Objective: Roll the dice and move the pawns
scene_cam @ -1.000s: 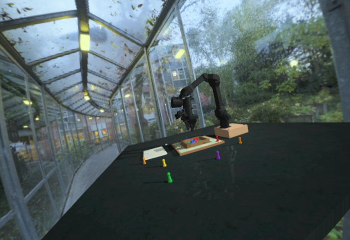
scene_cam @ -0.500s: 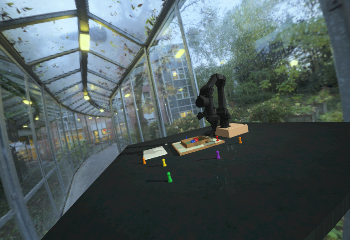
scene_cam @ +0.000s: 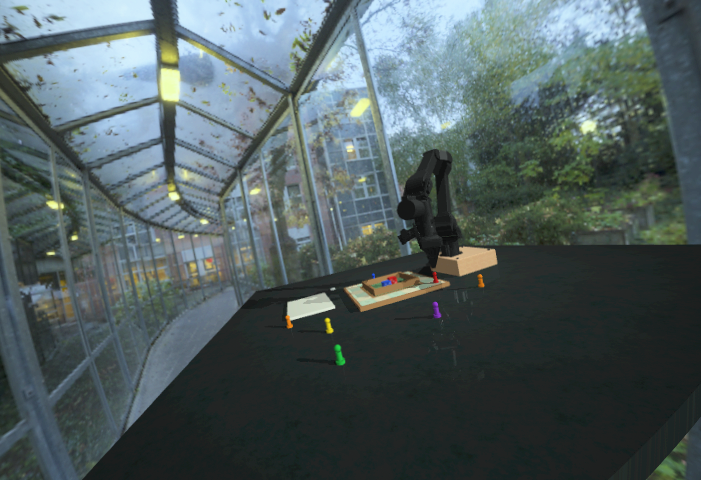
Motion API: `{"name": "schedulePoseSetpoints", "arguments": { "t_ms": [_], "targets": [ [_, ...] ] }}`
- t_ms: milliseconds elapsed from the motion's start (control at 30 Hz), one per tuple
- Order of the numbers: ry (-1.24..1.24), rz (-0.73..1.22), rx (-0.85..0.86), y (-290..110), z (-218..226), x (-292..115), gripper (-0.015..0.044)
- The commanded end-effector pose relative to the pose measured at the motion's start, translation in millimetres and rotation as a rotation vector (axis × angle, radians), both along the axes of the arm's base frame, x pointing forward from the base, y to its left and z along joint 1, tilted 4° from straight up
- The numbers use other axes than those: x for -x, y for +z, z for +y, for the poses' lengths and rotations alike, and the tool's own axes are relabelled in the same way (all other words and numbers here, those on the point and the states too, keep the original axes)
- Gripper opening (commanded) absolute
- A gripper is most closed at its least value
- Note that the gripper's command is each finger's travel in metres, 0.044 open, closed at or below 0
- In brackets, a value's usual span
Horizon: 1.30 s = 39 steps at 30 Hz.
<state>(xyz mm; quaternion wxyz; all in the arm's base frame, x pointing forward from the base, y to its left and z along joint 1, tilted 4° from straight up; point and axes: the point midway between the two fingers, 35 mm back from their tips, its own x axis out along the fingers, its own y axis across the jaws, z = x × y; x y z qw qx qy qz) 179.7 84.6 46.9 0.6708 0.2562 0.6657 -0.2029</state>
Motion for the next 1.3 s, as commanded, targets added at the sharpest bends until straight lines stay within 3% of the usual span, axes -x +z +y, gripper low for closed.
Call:
{"name": "schedulePoseSetpoints", "arguments": {
  "t_ms": [0, 800, 1000, 1267],
  "targets": [
    [-0.006, 0.008, -0.001, -7.2, 1.1, 0.1, 0.0200],
    [-0.006, 0.009, -0.001, -42.9, 3.2, -0.2, 0.0200],
    [-0.006, 0.009, -0.001, -42.9, 3.2, -0.2, 0.0043],
    [-0.006, 0.009, -0.001, -42.9, 3.2, -0.2, 0.0000]
  ]
}}
